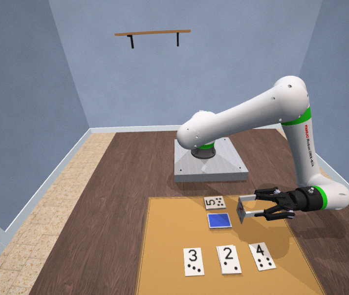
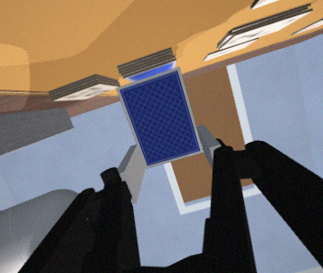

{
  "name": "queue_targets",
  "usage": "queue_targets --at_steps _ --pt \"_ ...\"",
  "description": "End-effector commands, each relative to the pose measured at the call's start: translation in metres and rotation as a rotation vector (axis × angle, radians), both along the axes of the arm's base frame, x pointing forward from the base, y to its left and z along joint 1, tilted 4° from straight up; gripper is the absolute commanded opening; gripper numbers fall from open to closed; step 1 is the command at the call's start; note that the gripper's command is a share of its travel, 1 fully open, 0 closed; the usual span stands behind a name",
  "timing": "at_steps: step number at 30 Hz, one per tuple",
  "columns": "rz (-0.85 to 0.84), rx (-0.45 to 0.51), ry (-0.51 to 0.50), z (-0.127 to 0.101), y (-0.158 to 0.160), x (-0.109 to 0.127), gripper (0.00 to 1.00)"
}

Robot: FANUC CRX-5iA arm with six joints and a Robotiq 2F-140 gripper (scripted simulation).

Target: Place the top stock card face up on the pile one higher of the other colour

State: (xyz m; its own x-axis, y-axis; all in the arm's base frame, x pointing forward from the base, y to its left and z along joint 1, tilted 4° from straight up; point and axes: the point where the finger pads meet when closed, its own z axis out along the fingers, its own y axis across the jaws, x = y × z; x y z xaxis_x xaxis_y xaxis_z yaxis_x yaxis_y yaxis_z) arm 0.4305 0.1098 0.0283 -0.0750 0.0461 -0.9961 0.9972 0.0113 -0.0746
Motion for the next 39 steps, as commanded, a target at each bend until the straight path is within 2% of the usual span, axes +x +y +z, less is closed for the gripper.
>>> queue_targets --at_steps 1,39 --pt "0.000 -0.002 -0.001 0.0004 0.0002 0.0002 0.40" --pt "0.001 -0.011 -0.001 0.0001 0.0002 0.0002 0.42"
